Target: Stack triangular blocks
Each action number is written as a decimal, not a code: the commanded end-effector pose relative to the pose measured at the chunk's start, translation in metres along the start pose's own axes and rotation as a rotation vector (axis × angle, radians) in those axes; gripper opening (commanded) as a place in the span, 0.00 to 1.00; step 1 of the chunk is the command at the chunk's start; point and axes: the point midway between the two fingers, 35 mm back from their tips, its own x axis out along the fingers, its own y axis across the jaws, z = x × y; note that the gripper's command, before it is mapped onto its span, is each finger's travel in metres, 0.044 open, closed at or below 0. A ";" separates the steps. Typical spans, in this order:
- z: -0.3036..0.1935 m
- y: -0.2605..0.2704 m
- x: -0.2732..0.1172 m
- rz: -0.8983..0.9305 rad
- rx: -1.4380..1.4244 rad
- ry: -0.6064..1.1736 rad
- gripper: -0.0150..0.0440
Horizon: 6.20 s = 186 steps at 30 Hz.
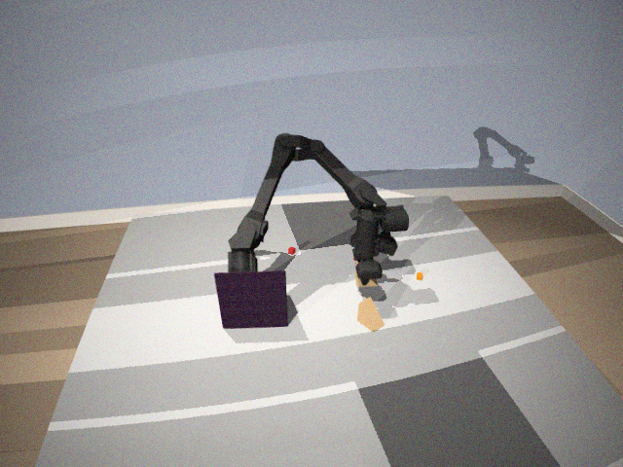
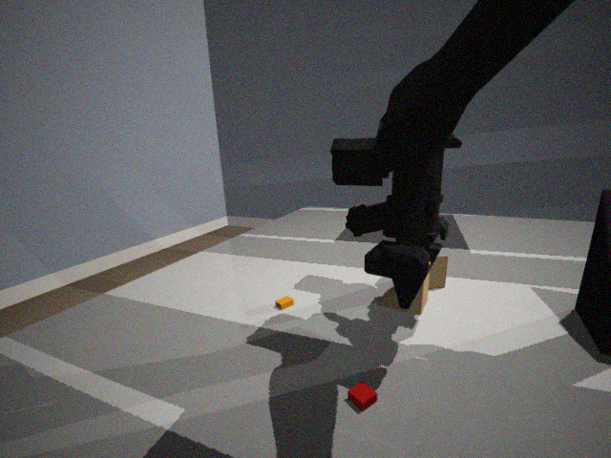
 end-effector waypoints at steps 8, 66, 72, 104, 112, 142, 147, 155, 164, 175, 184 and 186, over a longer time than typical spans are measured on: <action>0.000 0.000 0.000 0.001 -0.299 -0.002 0.25; -0.001 0.000 0.000 0.007 -1.859 -0.008 0.25; -0.001 0.000 0.000 0.007 -1.864 -0.008 0.25; -0.001 0.000 0.000 0.007 -1.864 -0.008 0.25; -0.001 0.000 0.000 0.007 -1.864 -0.008 0.25; -0.001 0.000 0.000 0.007 -1.864 -0.008 0.25; -0.001 0.000 0.000 0.007 -1.864 -0.008 0.25; -0.001 0.000 0.000 0.007 -1.864 -0.008 0.25; -0.001 0.000 0.001 0.004 -1.860 -0.006 0.25; 0.000 0.000 0.018 0.004 -1.854 -0.006 0.25; -0.001 0.000 0.027 0.005 -1.851 -0.007 0.25; -0.001 0.000 0.027 0.005 -1.851 -0.007 0.25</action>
